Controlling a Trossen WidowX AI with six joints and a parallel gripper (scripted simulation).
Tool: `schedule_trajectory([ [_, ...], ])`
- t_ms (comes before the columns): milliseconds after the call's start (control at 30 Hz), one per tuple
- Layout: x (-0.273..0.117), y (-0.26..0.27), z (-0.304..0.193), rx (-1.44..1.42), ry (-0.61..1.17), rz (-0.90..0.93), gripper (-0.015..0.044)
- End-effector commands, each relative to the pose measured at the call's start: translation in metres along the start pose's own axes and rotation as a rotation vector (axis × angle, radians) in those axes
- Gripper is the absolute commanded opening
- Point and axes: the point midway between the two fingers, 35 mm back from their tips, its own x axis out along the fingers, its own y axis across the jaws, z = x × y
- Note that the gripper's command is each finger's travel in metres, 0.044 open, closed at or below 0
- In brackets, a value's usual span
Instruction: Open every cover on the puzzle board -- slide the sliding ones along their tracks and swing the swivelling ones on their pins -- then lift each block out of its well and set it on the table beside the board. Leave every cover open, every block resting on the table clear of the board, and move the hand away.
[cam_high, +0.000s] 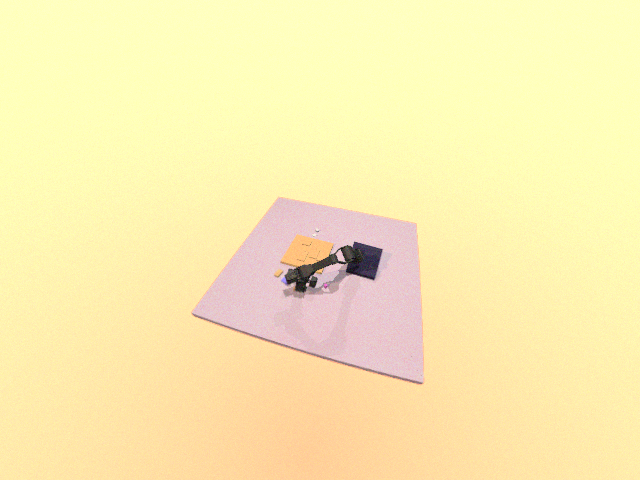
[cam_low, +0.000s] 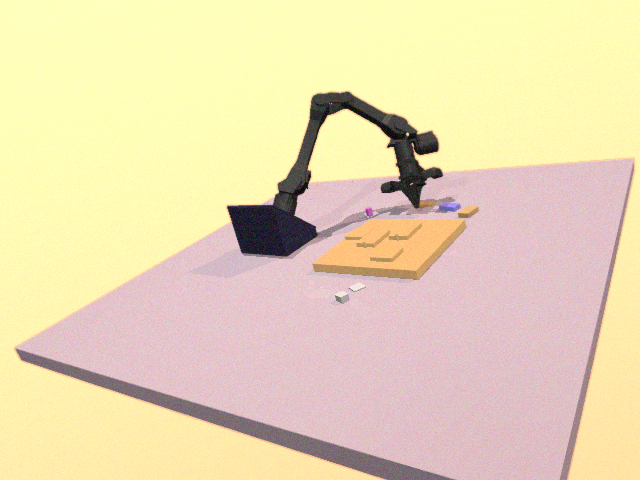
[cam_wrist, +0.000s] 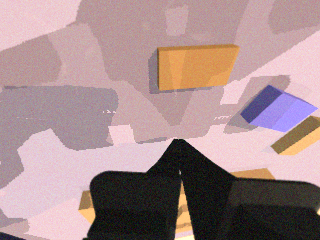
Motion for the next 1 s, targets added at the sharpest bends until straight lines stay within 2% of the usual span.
schedule_trajectory([
  [0, 0.008, -0.009, -0.019, 0.086, 0.018, 0.034, 0.0000],
  [967, 0.051, -0.052, -0.181, 0.780, 0.077, 0.253, 0.0000],
])
